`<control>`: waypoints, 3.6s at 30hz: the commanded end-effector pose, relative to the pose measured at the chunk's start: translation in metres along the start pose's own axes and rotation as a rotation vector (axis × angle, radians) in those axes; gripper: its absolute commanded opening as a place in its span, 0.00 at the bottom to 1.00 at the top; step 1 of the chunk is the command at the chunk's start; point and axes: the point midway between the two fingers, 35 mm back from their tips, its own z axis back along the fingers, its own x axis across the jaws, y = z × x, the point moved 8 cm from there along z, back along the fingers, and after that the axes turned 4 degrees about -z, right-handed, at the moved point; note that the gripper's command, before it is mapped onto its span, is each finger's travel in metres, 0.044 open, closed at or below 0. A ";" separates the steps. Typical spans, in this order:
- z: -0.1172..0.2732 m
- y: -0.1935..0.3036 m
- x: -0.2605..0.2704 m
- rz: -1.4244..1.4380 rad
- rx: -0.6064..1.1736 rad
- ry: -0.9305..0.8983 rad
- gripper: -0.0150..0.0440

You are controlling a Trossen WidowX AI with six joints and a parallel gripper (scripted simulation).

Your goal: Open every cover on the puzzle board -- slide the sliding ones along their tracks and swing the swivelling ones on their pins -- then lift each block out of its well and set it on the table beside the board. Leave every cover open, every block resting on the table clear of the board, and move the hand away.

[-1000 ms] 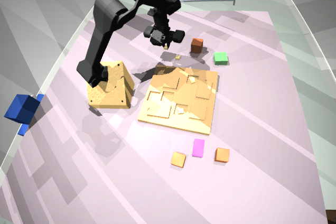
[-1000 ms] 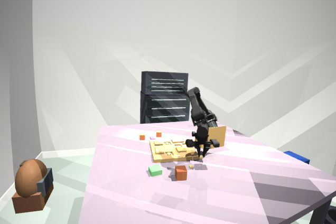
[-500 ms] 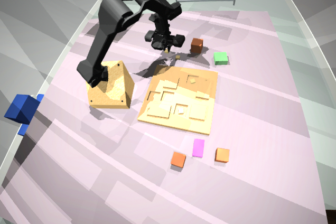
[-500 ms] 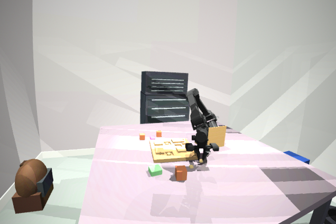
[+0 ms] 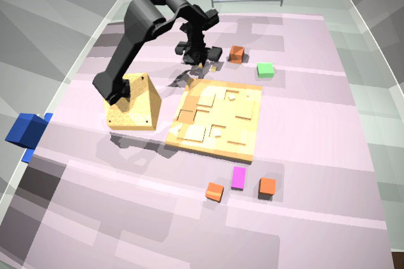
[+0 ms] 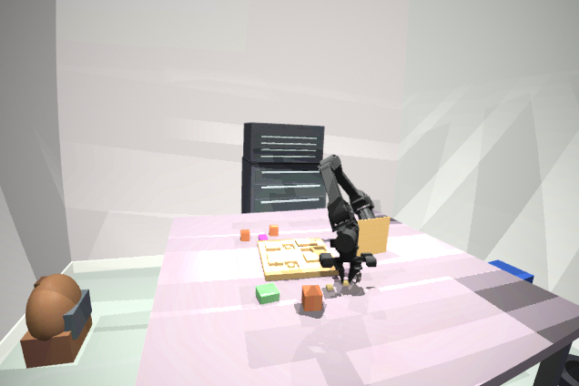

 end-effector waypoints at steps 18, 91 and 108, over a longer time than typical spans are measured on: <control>-0.011 -0.002 -0.001 0.001 -0.005 0.002 0.83; 0.068 -0.107 0.189 0.671 -0.019 -0.001 0.25; 0.018 -0.108 0.186 0.674 -0.022 -0.001 0.25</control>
